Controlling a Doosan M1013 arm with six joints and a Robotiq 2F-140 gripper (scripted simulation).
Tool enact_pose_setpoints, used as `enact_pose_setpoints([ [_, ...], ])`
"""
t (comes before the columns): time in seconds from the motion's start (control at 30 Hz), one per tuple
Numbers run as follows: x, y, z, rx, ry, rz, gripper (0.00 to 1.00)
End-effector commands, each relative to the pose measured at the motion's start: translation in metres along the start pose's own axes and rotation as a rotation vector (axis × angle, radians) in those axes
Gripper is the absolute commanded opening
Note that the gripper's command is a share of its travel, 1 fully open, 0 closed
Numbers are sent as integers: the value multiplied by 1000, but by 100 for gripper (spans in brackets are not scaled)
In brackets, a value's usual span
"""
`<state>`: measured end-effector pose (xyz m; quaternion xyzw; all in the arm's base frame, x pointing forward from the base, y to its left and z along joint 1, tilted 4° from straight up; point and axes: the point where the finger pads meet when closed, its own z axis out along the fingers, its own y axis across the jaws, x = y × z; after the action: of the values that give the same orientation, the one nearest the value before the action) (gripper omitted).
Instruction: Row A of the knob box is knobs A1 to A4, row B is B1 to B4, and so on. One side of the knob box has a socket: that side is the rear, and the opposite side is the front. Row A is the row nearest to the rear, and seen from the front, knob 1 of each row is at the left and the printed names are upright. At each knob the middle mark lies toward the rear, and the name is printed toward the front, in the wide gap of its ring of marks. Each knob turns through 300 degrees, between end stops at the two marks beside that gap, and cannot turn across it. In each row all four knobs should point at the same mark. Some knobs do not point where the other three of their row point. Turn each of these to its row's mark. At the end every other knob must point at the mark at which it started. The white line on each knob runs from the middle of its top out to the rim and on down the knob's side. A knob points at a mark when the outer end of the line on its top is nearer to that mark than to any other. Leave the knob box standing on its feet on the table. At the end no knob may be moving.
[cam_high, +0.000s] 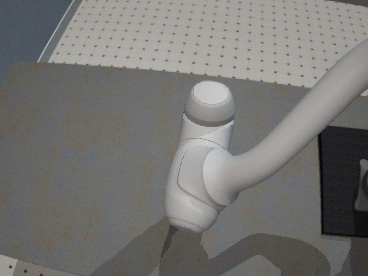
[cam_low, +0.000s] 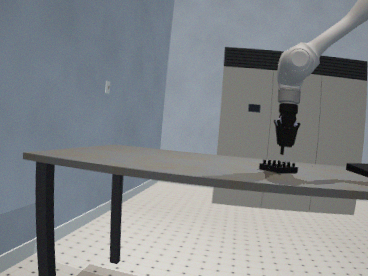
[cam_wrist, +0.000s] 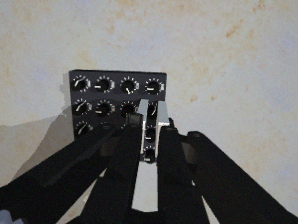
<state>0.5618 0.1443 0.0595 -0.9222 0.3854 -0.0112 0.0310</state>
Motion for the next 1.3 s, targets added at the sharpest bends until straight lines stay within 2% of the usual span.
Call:
enact_pose_setpoints([
  [0.0, 0, 0, 0, 0, 0, 0, 5],
  [1.27, 0, 0, 0, 0, 0, -50, 5],
])
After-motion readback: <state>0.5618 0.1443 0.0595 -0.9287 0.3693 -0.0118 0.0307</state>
